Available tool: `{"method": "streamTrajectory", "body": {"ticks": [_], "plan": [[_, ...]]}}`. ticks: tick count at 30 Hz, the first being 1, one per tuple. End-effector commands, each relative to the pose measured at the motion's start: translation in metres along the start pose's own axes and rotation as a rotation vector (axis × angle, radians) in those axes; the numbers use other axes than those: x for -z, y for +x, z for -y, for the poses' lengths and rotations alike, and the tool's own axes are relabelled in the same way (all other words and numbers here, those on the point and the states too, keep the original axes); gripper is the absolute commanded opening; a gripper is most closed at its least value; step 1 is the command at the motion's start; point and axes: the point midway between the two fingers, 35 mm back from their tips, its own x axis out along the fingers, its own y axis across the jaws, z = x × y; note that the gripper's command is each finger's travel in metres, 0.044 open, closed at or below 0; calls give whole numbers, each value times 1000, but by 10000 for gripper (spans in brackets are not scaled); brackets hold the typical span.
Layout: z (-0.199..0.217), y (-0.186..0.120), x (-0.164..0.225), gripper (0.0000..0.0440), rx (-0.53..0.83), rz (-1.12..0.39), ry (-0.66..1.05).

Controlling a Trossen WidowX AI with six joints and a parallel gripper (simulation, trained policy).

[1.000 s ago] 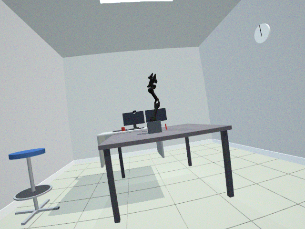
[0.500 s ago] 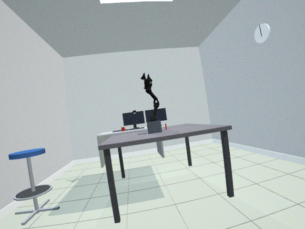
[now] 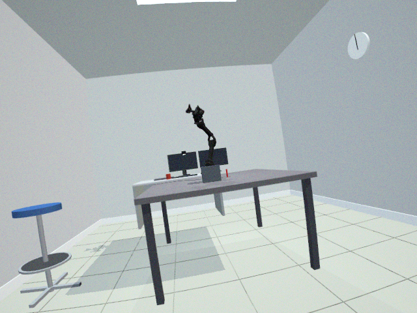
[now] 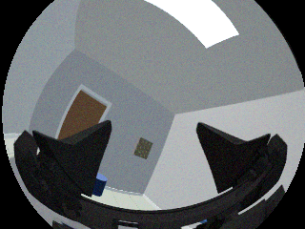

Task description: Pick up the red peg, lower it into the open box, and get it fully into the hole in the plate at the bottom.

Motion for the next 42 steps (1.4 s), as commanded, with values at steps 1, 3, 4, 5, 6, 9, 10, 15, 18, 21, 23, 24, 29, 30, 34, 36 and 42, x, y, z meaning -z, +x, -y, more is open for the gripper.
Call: {"method": "streamTrajectory", "body": {"ticks": [1,3,4,5,6,9,10,15,18,21,23,24,29,30,34,36,42], "plan": [[-5,4,27,440,-15,-75,104],[-9,5,40,440,-27,-115,160],[-12,5,46,440,-33,-135,187],[-14,6,53,440,-39,-155,215],[-17,6,59,440,-45,-175,243],[-26,6,77,440,-63,-236,325],[-29,6,83,440,-69,-256,353],[-48,3,112,440,-98,-360,488],[-61,0,127,440,-116,-424,568],[-75,-4,142,440,-133,-489,647],[-84,-7,151,440,-144,-533,700],[-89,-9,155,440,-150,-555,725],[-115,-19,174,440,-176,-669,852],[-121,-22,178,440,-181,-693,876],[-143,-32,191,440,-200,-790,973],[-155,-39,196,440,-208,-841,1019],[-189,-60,210,440,-230,-1000,1149]]}}
